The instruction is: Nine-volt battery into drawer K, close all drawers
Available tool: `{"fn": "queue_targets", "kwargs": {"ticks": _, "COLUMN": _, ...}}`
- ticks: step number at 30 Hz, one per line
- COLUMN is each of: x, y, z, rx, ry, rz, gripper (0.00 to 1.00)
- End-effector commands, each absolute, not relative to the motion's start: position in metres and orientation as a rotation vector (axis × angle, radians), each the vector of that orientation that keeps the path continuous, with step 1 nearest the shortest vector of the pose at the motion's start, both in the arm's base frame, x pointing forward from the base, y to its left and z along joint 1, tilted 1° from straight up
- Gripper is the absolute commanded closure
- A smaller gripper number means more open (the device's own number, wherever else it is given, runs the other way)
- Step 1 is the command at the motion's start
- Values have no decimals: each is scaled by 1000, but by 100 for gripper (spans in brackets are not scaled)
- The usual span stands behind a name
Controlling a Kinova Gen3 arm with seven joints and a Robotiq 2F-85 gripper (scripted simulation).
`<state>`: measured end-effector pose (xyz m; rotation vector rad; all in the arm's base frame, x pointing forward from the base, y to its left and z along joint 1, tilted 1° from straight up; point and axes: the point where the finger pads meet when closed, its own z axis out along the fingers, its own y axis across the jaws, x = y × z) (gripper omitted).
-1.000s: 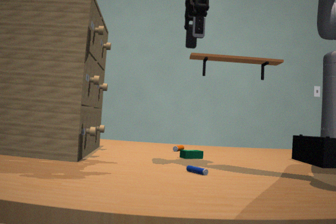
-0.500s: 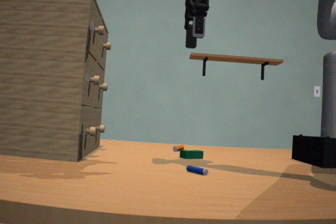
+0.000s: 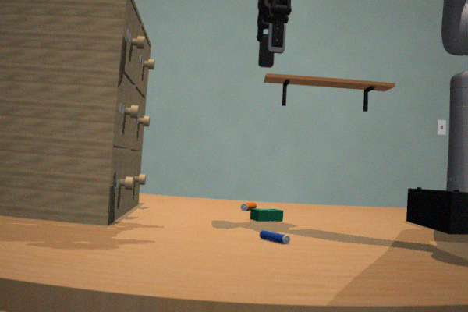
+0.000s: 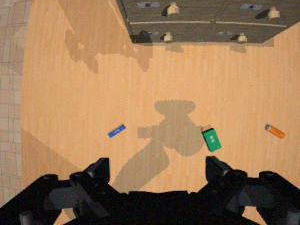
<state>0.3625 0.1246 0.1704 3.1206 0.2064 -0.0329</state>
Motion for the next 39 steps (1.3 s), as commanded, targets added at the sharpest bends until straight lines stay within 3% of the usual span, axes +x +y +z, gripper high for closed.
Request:
{"fn": "queue_targets", "kwargs": {"ticks": 1, "x": 363, "y": 125, "z": 171, "rx": 3121, "ry": 207, "rz": -31, "gripper": 0}}
{"fn": "queue_targets", "kwargs": {"ticks": 13, "x": 366, "y": 116, "z": 171, "rx": 3121, "ry": 207, "rz": -31, "gripper": 0}}
{"fn": "queue_targets", "kwargs": {"ticks": 31, "x": 412, "y": -2, "z": 172, "rx": 3121, "ry": 207, "rz": -31, "gripper": 0}}
{"fn": "queue_targets", "kwargs": {"ticks": 39, "x": 418, "y": -19, "z": 172, "rx": 3121, "ry": 207, "rz": -31, "gripper": 0}}
